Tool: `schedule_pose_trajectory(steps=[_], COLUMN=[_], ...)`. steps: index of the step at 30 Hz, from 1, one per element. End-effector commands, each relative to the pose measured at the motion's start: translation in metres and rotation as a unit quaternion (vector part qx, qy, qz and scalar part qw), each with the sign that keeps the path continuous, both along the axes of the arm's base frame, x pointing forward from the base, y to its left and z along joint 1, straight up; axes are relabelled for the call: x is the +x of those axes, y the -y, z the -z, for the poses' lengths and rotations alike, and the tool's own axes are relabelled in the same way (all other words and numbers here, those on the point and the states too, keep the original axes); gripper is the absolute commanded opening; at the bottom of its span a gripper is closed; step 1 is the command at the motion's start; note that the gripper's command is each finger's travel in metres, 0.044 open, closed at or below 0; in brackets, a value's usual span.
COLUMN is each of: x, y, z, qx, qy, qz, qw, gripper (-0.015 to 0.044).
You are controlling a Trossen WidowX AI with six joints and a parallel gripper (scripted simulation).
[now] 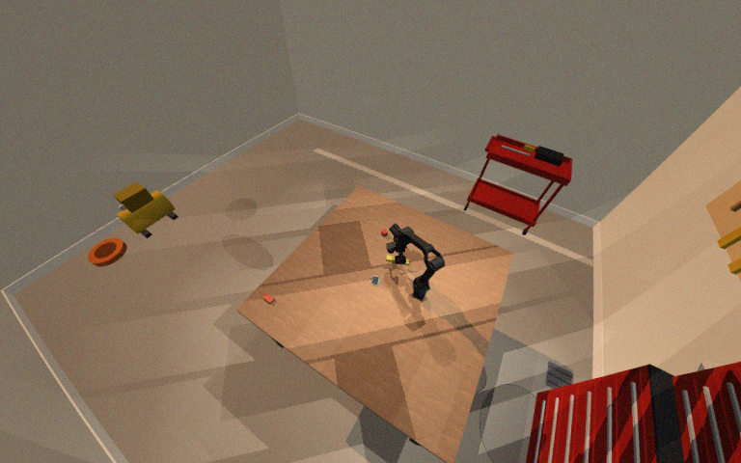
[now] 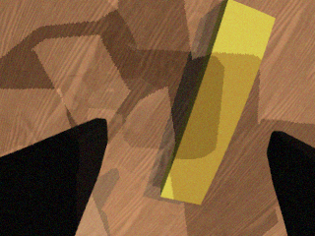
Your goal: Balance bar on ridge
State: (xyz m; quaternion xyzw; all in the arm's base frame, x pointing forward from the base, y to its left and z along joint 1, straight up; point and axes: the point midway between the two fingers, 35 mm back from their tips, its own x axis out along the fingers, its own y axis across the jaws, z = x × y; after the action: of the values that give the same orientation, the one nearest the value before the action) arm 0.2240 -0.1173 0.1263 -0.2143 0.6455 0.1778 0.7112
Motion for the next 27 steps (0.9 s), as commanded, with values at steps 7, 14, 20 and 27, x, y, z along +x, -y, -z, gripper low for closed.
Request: schedule_pose_trajectory(steps=[7, 14, 20, 27], x=[-0.021, -0.025, -0.024, -0.024], y=[0.036, 0.041, 0.042, 0.042], z=[0.008, 0.010, 0.037, 0.054], qx=[0.009, 0.011, 0.011, 0.011], qy=[-0.035, -0.039, -0.039, -0.039], qz=[0.100, 0.114, 0.114, 0.114], qw=[0.994, 0.993, 0.993, 0.993], gripper=[0.0315, 0.0315, 0.0315, 0.0315])
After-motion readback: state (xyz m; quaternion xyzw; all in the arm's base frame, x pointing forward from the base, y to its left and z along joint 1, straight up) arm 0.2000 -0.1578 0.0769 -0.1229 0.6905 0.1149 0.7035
